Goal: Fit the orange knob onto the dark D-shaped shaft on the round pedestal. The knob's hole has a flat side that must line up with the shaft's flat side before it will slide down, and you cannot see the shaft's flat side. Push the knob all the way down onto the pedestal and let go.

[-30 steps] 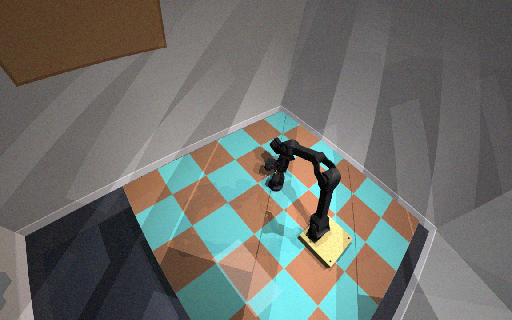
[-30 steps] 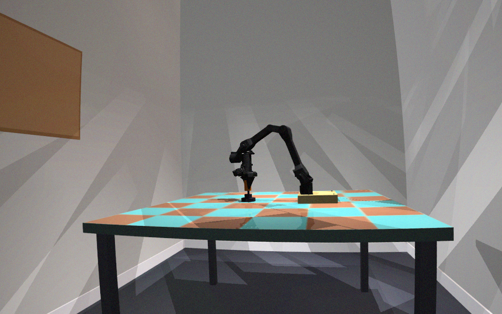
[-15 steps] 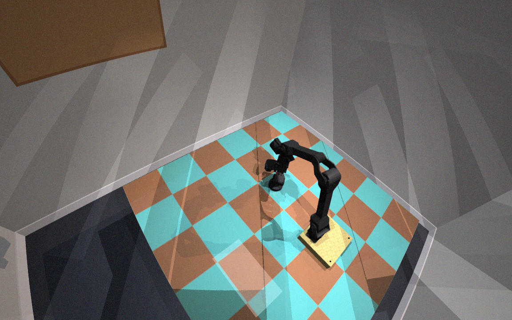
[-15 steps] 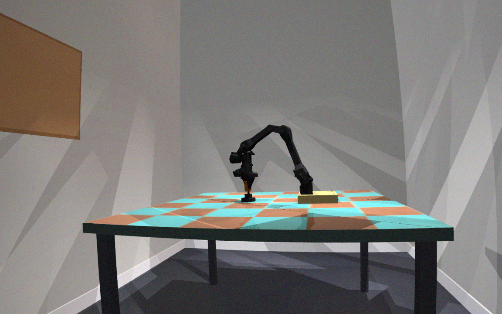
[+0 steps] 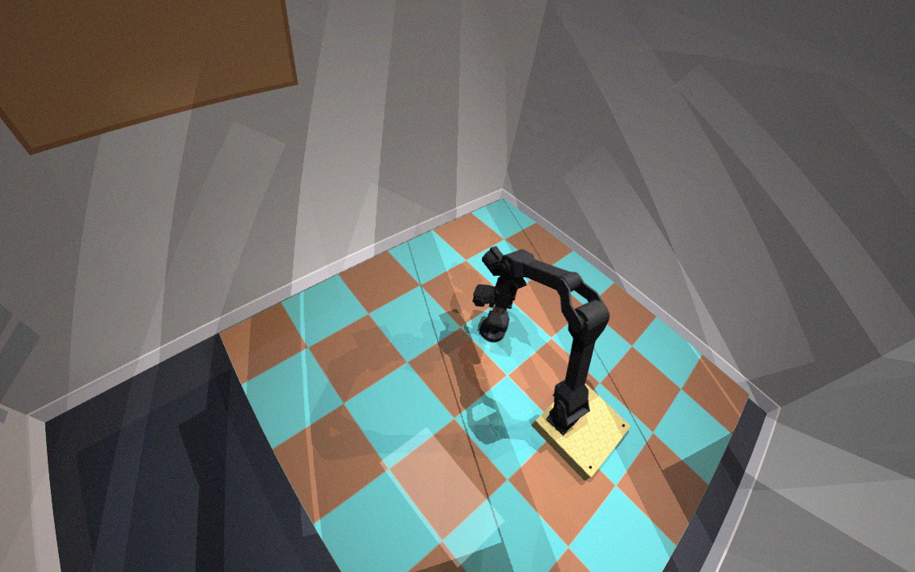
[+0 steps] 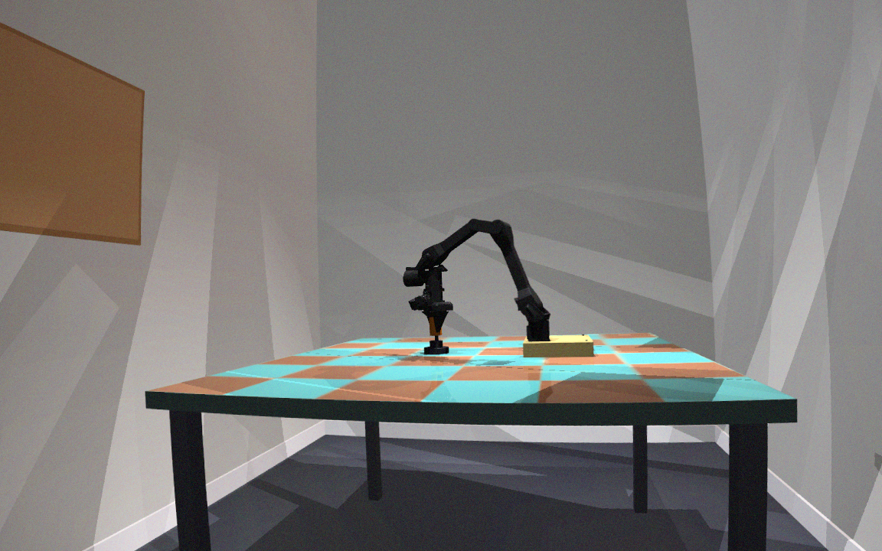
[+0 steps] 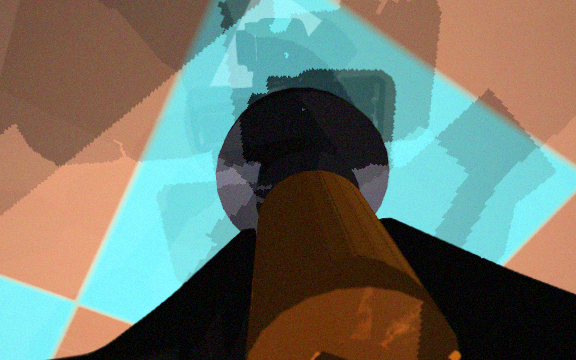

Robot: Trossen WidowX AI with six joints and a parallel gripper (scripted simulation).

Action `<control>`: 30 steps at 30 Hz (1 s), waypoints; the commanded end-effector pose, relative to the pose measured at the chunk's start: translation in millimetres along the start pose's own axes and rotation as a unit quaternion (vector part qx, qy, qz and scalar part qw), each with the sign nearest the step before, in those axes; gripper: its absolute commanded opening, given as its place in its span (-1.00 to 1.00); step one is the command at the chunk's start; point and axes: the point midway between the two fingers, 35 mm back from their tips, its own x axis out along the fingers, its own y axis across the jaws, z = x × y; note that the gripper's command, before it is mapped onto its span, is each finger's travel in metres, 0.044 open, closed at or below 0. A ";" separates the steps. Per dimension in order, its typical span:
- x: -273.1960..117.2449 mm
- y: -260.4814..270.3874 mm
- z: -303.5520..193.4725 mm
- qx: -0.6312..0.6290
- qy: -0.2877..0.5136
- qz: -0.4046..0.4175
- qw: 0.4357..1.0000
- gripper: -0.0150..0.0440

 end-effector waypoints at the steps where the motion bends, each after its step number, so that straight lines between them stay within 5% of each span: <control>1: -3.3 -0.3 0.7 -0.002 -0.001 0.000 1.000 -0.49; 9: -2.1 0.2 0.6 -0.107 -0.001 0.000 0.994 -0.49; 30: 1.9 0.5 0.2 -0.108 -0.001 0.000 0.994 -0.49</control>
